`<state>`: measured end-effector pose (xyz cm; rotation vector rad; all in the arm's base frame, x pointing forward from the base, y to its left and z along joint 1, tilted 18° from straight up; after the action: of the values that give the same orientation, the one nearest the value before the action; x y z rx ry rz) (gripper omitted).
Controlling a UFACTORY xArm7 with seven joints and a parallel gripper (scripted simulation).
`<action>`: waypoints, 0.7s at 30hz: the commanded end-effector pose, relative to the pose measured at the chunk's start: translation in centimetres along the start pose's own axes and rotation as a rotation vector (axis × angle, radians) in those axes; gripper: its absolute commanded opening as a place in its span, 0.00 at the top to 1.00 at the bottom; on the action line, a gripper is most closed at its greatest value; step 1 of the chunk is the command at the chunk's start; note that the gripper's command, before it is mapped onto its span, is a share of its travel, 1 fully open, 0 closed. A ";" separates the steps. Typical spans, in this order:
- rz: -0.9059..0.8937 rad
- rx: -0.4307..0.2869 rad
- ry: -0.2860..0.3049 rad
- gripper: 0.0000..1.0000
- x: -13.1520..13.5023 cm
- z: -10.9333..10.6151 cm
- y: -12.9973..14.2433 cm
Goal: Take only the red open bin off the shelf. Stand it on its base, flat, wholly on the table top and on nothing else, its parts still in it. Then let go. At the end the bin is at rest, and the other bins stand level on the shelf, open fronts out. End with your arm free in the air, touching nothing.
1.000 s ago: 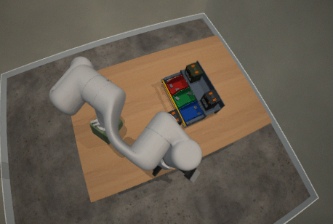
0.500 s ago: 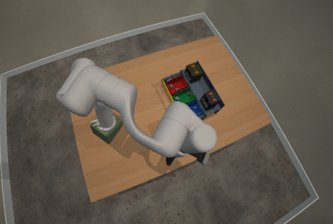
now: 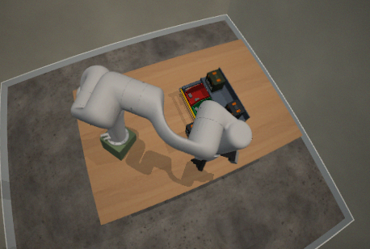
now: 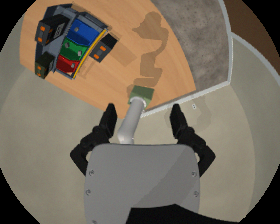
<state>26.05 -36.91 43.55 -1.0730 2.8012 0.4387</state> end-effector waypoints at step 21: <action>-0.002 0.000 -0.001 0.00 -5.2 0.8 -0.8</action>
<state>30.36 -33.93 43.49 -1.0742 2.7997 0.4431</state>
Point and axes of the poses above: the point where the finger pads meet when closed, its own z axis out along the fingers, its own x axis across the jaws, y = z × x, the point moved 9 cm from there along -z, back along the fingers, and after that the axes turned 14 degrees about z, right-handed, at the moved point
